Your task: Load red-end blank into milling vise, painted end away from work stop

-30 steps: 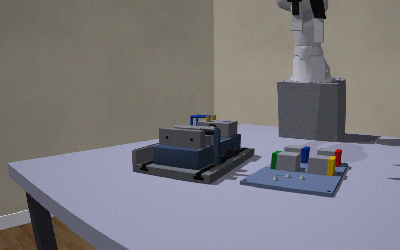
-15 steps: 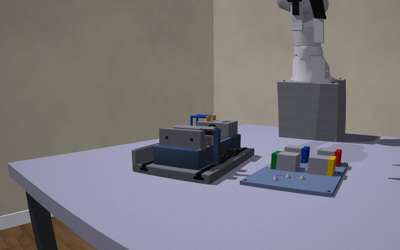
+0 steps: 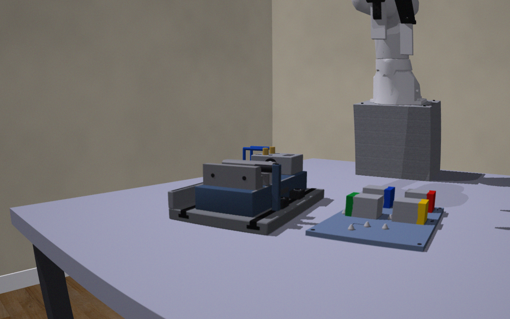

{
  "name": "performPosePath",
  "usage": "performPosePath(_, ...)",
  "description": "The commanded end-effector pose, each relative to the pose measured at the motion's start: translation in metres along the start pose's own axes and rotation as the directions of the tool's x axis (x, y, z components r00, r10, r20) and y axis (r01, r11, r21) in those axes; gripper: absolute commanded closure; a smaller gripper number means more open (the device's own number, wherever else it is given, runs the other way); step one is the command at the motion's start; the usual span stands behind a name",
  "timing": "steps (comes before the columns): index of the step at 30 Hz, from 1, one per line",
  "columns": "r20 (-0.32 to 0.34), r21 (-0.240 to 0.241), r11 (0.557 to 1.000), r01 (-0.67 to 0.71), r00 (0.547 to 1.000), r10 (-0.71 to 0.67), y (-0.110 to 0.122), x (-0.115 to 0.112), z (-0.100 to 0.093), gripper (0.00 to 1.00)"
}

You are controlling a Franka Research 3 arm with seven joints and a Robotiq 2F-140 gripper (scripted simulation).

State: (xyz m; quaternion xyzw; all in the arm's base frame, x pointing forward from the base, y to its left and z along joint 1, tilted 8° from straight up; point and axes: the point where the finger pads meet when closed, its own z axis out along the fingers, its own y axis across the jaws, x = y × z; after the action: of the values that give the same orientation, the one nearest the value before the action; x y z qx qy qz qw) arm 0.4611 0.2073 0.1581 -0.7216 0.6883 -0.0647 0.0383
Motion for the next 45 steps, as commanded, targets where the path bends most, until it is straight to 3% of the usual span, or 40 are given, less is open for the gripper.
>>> performPosePath(1, 0.055, -0.004, 0.993, 0.119, 0.991, -0.119, 0.0001, 0.0008, 0.0001, 0.00)
performPosePath(2, 0.000, -0.001, 0.999, -0.046, 0.999, 0.046, -0.0001, 0.0000, -0.0001, 0.00)
performPosePath(6, -0.002, -0.006, 0.974, -0.228, 0.974, 0.228, -0.0003, 0.0001, -0.0002, 0.00)
performPosePath(19, -0.002, -0.005, 0.972, -0.234, 0.972, 0.234, -0.0006, 0.0007, 0.0002, 0.00)
performPosePath(23, -0.004, -0.010, 0.913, -0.408, 0.913, 0.408, -0.0001, -0.0004, -0.0005, 0.00)
performPosePath(36, -0.003, -0.007, 0.911, -0.413, 0.911, 0.413, -0.0011, 0.0000, -0.0004, 0.00)
performPosePath(40, -0.006, -0.011, 0.820, -0.573, 0.820, 0.573, 0.0006, -0.0004, -0.0004, 0.00)
performPosePath(45, -0.006, -0.011, 0.820, -0.573, 0.820, 0.573, 0.0006, -0.0004, -0.0004, 0.00)
